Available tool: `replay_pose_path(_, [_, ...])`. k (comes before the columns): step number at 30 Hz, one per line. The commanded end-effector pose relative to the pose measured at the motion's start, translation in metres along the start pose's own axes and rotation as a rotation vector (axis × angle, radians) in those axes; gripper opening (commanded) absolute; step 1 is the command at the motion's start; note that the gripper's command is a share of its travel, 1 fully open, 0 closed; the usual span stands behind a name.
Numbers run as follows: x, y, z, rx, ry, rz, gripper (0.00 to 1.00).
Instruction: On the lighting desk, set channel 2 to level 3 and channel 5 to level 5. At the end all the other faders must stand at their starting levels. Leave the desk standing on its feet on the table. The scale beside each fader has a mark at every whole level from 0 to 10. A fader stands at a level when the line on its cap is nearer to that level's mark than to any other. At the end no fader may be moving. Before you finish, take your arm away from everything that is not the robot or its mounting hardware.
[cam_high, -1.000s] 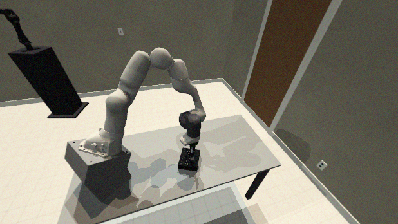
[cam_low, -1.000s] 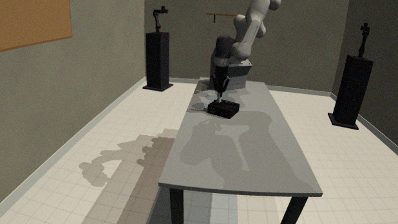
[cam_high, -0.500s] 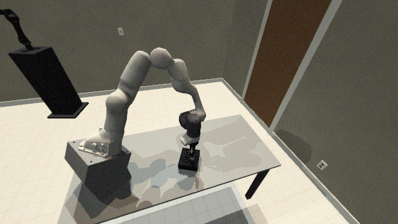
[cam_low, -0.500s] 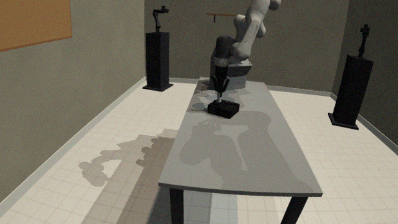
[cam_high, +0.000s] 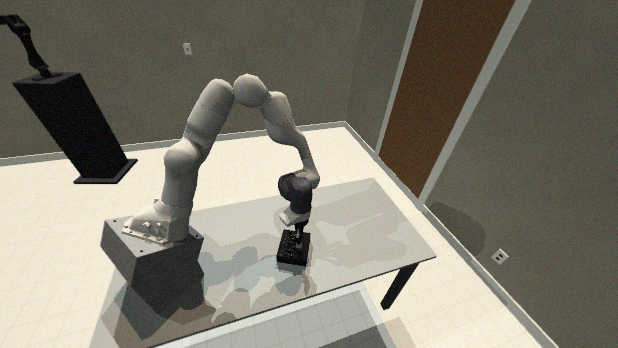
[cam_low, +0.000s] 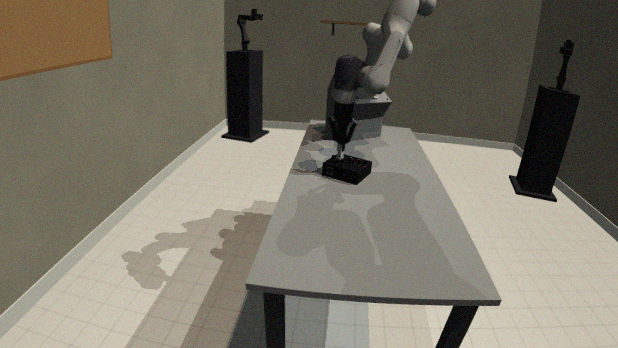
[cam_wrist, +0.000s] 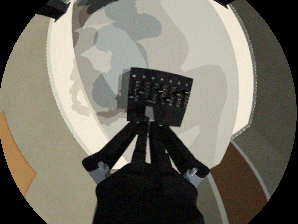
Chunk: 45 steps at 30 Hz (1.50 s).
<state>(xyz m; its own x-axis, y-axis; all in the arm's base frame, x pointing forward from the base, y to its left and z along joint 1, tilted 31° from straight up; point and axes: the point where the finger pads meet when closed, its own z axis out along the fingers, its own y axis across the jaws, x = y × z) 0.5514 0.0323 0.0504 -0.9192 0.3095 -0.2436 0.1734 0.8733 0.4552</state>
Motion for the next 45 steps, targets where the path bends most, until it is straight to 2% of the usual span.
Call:
replay_pose_path(1, [-0.0005,0.0010,0.0007,0.001,-0.001,-0.004,0.00])
replay_pose_path(45, [-0.0005,0.0009,0.0059,0.001,-0.001,-0.004,0.00])
